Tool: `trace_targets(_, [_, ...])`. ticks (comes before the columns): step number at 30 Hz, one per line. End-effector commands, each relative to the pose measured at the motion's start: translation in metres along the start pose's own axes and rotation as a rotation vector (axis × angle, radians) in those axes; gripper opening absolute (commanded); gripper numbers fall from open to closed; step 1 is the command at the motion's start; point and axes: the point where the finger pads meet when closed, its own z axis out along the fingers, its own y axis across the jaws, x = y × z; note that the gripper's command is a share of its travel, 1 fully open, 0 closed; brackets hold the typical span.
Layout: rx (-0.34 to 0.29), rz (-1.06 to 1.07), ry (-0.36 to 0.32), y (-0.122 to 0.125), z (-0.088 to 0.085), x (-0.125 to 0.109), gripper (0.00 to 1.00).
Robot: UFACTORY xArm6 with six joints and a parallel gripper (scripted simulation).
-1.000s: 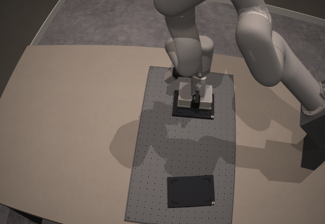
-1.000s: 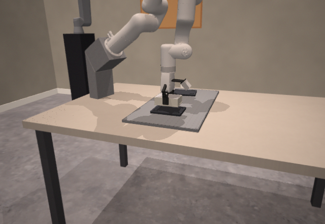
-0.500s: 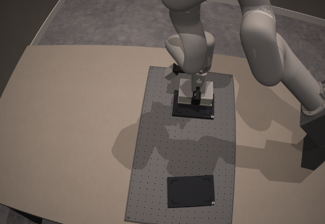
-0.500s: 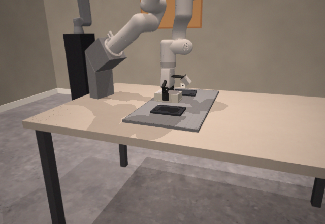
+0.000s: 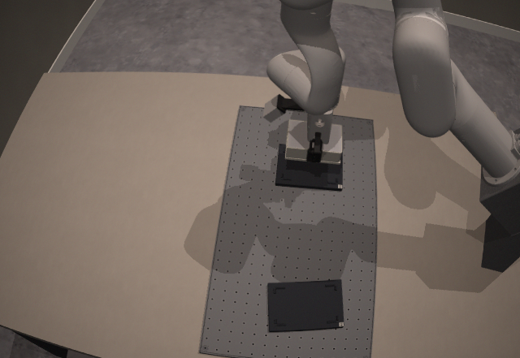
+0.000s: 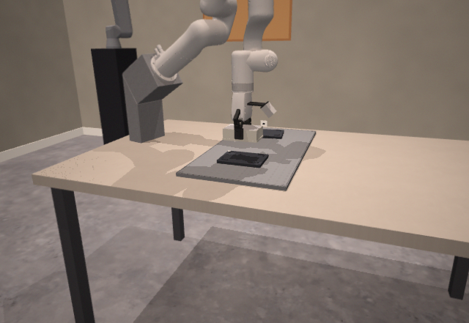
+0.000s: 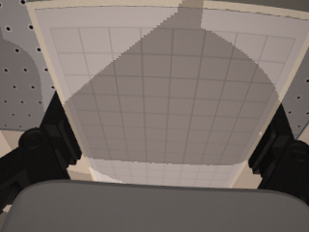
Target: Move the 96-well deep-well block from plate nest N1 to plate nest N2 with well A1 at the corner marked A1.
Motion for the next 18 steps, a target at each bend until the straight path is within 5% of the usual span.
trace_targets(1, [0.012,0.001,-0.005,0.0003,-0.0098,0.0006,0.00])
trace_targets(18, [0.012,0.001,-0.005,0.0004,-0.0154,0.0006,0.00])
